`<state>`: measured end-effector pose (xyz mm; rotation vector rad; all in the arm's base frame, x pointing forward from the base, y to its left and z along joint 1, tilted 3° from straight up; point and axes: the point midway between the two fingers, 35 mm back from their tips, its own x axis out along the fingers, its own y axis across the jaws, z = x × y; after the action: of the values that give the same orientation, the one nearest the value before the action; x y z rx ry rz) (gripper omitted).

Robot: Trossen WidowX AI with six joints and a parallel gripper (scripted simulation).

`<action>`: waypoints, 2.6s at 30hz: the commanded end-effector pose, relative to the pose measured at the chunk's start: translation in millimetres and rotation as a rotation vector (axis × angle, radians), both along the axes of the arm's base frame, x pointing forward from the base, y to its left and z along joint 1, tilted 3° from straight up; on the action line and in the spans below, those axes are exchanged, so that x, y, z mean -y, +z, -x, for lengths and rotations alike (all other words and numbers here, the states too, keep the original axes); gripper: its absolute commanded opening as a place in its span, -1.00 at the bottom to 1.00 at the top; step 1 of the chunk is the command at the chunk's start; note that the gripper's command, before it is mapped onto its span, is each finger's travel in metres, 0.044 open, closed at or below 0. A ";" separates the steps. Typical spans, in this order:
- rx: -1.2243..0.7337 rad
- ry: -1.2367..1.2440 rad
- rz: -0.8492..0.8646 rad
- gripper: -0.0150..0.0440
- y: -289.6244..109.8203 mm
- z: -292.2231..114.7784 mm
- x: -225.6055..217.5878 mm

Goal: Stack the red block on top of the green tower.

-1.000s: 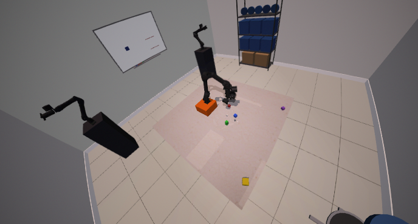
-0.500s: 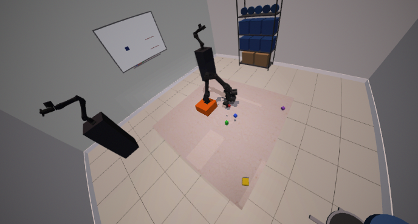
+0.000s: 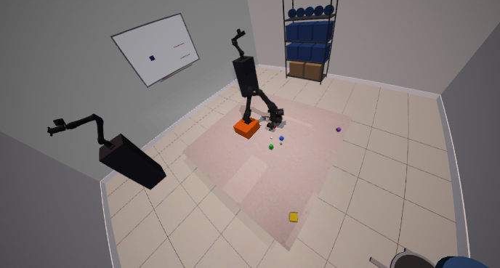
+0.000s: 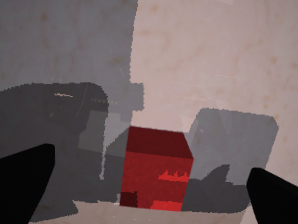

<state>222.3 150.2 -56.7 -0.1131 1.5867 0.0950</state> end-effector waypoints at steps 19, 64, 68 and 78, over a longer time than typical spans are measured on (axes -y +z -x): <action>-0.006 -0.004 -0.003 0.82 -10.5 2.2 0.1; -0.005 -0.004 -0.003 -0.49 103.8 -1.5 -0.8; -0.005 -0.004 -0.003 -0.49 109.7 -1.5 -0.8; 0.003 -0.020 -0.002 -0.49 112.2 -16.0 8.7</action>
<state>229.9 146.9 53.3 -0.1050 1.5879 0.0869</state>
